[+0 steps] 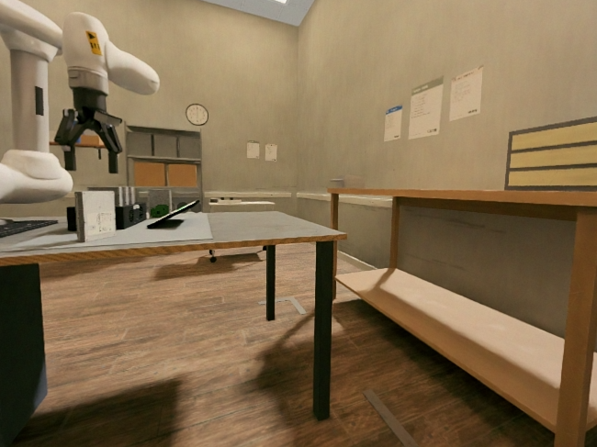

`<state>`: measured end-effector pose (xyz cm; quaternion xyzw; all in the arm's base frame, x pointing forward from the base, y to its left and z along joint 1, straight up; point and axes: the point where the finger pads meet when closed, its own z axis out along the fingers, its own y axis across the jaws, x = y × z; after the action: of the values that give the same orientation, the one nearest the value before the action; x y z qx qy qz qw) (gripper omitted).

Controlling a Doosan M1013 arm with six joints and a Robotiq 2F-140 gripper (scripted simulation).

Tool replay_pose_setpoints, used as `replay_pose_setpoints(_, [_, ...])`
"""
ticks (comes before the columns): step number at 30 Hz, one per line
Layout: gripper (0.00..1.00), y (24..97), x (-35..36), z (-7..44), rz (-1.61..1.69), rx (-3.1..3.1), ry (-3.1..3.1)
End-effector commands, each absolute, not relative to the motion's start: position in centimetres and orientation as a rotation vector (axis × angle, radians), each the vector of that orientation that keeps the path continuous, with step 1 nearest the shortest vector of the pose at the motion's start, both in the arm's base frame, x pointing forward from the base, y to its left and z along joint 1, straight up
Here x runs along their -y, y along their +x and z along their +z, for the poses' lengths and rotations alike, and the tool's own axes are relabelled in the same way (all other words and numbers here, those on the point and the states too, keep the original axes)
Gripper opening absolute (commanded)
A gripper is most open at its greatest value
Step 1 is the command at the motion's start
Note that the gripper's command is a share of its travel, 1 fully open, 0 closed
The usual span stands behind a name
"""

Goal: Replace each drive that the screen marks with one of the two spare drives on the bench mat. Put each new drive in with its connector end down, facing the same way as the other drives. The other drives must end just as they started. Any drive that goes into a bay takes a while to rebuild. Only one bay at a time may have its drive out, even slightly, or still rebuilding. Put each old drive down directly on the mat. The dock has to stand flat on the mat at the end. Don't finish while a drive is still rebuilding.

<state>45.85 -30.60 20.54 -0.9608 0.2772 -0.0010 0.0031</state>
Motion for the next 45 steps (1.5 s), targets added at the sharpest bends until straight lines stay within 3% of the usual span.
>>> replay_pose_setpoints(1, [0.89,45.9,30.6,20.3,-0.005,-0.869,-3.013])
replay_pose_setpoints(45, [0.89,45.9,30.6,17.2,-0.005,-0.869,-3.013])
